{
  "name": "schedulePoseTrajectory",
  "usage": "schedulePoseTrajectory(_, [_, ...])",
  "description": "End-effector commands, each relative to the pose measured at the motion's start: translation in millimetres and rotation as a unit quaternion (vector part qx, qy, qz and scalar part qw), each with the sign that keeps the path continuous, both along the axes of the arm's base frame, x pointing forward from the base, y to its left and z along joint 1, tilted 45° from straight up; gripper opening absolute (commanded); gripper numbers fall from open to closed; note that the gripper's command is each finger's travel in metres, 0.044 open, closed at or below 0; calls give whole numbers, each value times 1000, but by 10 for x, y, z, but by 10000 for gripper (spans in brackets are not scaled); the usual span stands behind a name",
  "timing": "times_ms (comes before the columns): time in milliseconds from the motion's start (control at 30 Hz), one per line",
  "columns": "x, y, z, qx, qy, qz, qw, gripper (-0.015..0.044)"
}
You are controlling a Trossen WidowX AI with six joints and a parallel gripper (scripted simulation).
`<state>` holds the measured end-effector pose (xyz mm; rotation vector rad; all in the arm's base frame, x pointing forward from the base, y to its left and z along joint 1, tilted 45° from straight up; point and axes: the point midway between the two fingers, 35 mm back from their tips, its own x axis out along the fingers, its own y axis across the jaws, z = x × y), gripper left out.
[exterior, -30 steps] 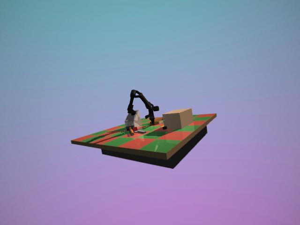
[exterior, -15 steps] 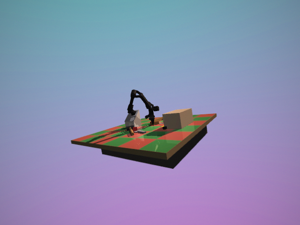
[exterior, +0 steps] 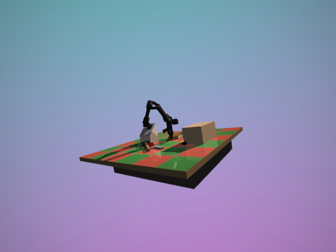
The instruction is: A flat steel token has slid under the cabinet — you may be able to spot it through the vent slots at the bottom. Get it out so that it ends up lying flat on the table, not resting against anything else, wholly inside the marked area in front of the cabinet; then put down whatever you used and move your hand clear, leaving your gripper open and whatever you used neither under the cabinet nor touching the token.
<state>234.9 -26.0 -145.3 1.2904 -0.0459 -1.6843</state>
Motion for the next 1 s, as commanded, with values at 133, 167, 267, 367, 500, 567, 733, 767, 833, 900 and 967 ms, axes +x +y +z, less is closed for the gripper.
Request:
schedulePoseTrajectory(133, [27, 34, -6, 2, 22, 29, 999, 0])
schedulePoseTrajectory(167, [27, 34, -6, 2, 25, 32, 999, 0])
schedulePoseTrajectory(267, [27, 35, -7, 2, 34, 41, 999, 0])
schedulePoseTrajectory(367, [27, 35, -7, 1, 42, 49, 998, 0])
schedulePoseTrajectory(500, [27, 35, -8, 0, 53, 61, 997, 0])
schedulePoseTrajectory(567, [27, 36, -8, 0, 59, 67, 996, 0])
schedulePoseTrajectory(733, [27, 36, -8, -1, 73, 81, 994, 0])
schedulePoseTrajectory(767, [27, 36, -8, -1, 76, 84, 994, 0])
schedulePoseTrajectory(833, [27, 36, -8, -2, 81, 90, 993, 0])
schedulePoseTrajectory(900, [26, 36, -8, -2, 87, 95, 992, 0])
schedulePoseTrajectory(967, [26, 36, -8, -2, 92, 101, 991, 0])
